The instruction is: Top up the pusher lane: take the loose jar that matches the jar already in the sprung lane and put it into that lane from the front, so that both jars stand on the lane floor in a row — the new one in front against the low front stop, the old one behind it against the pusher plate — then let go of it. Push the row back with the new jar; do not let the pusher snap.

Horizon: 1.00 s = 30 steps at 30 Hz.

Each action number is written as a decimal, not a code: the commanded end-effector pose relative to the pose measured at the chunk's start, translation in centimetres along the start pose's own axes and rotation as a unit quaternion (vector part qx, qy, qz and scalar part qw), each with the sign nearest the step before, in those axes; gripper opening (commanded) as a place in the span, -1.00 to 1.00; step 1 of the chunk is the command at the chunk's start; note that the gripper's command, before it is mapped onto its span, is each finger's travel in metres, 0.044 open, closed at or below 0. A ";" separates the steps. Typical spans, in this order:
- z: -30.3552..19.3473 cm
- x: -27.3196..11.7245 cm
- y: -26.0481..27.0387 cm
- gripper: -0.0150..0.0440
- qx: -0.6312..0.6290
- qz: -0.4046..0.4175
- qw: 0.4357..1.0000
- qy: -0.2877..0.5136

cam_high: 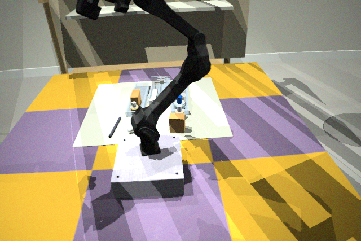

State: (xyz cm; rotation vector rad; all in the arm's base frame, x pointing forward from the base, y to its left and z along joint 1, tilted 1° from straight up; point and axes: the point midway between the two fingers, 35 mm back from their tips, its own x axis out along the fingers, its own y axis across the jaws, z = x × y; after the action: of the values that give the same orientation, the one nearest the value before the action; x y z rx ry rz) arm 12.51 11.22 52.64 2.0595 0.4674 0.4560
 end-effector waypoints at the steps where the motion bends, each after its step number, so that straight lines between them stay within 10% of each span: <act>1: -0.2 2.3 -2.6 1.00 -0.160 -0.010 0.986 -0.042; 17: 14.6 12.3 -11.8 1.00 -0.607 -0.278 0.717 -0.199; 30: 34.7 7.7 -16.5 1.00 -0.621 -0.595 0.494 -0.130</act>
State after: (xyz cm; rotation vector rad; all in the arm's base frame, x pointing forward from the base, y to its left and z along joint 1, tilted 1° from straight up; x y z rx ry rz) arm 33.85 1.32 26.02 0.1526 0.7162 -0.3486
